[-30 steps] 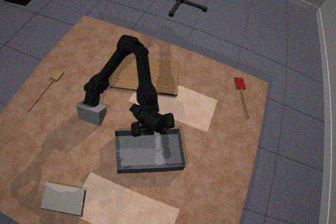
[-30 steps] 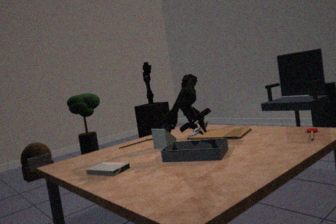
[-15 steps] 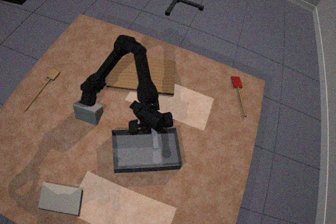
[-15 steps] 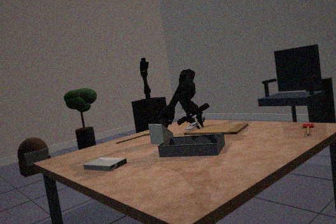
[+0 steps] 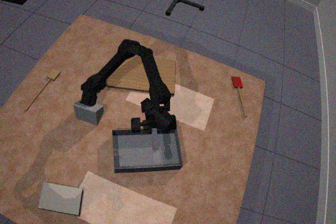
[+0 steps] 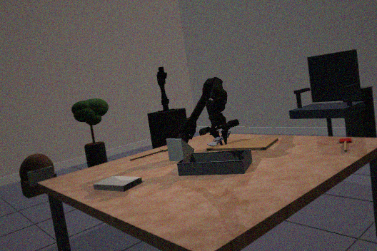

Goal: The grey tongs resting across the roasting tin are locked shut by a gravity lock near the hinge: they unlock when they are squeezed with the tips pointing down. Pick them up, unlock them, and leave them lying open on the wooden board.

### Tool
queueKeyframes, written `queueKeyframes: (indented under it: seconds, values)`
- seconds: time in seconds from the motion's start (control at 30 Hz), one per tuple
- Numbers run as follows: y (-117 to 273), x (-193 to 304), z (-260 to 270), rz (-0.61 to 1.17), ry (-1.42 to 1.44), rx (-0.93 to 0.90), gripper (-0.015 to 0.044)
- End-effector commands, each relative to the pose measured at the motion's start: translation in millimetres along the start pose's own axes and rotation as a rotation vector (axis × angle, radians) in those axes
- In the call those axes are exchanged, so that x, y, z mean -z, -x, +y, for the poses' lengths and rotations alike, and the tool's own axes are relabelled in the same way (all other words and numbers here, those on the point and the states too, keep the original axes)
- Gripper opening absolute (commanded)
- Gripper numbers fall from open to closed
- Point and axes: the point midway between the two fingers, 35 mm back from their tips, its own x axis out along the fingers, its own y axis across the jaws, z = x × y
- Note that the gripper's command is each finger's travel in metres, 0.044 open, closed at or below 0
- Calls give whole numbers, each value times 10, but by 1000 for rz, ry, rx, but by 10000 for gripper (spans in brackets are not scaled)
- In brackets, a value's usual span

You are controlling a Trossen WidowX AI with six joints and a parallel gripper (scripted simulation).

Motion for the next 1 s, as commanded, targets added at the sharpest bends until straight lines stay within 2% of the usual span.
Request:
queueKeyframes:
  seconds: [0.0,0.17,0.57,0.97]
  values:
    - [16,-7,0,-1,12,-89,-150]
    - [35,-40,16,-8,20,-171,-150]
    - [24,-74,15,-9,4,-169,-150]
    - [-64,-558,-244,24,-220,-174,-150]
